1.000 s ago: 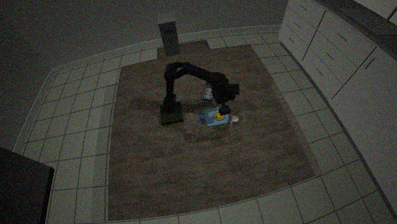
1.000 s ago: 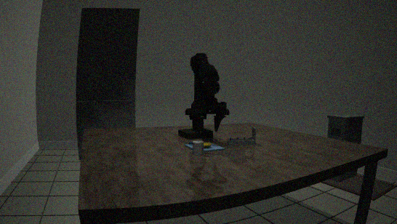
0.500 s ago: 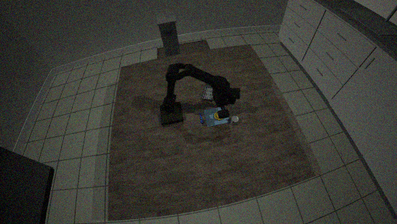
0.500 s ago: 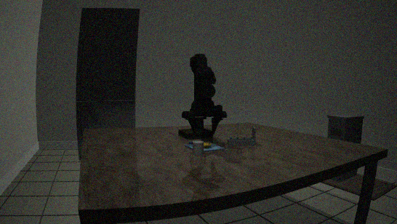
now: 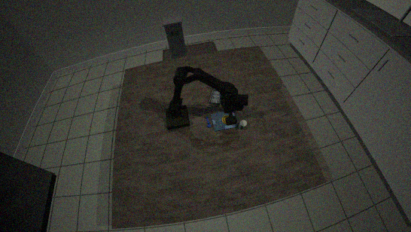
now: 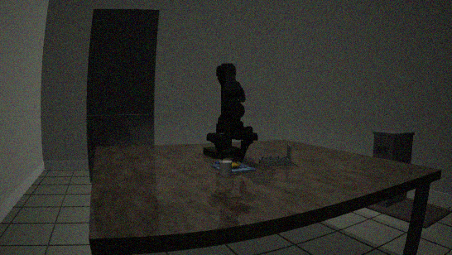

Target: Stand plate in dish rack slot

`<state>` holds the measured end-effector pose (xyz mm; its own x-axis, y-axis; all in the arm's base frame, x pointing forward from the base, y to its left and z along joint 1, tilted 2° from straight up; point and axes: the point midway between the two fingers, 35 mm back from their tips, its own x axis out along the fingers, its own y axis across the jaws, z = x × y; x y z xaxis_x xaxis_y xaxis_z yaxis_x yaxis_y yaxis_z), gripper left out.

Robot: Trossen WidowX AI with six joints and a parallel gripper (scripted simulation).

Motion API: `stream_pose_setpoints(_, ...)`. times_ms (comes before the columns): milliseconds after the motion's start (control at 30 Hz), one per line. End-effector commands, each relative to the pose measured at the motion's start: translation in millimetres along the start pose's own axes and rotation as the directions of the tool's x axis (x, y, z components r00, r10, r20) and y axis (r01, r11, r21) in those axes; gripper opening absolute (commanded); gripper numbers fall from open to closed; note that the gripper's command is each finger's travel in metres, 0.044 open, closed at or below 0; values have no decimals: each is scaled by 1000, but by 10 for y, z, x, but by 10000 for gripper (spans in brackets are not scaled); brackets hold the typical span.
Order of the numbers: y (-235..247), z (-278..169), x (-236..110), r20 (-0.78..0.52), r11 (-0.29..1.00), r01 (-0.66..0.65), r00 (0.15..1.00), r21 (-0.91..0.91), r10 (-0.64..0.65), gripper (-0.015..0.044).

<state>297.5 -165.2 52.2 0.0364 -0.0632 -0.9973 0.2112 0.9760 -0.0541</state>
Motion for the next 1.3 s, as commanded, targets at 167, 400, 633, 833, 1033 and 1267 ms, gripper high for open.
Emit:
stream_pose_setpoints(167, 13, -32, 194, -15, 1000, -9, 1000, -1, 9, 400)
stream_pose_setpoints(400, 14, -42, 300, -15, 1000, -9, 1000, -1, 9, 400)
stream_pose_setpoints(633, 14, -43, 310, -15, 1000, -9, 1000, -1, 9, 373)
stream_pose_setpoints(833, 14, -43, 310, -15, 1000, -9, 1000, -1, 9, 365)
stream_pose_setpoints(1033, 14, -43, 310, -15, 1000, -9, 1000, -1, 9, 325)
stream_pose_setpoints(1267, 14, -41, 306, -15, 1000, -9, 1000, -1, 9, 239)
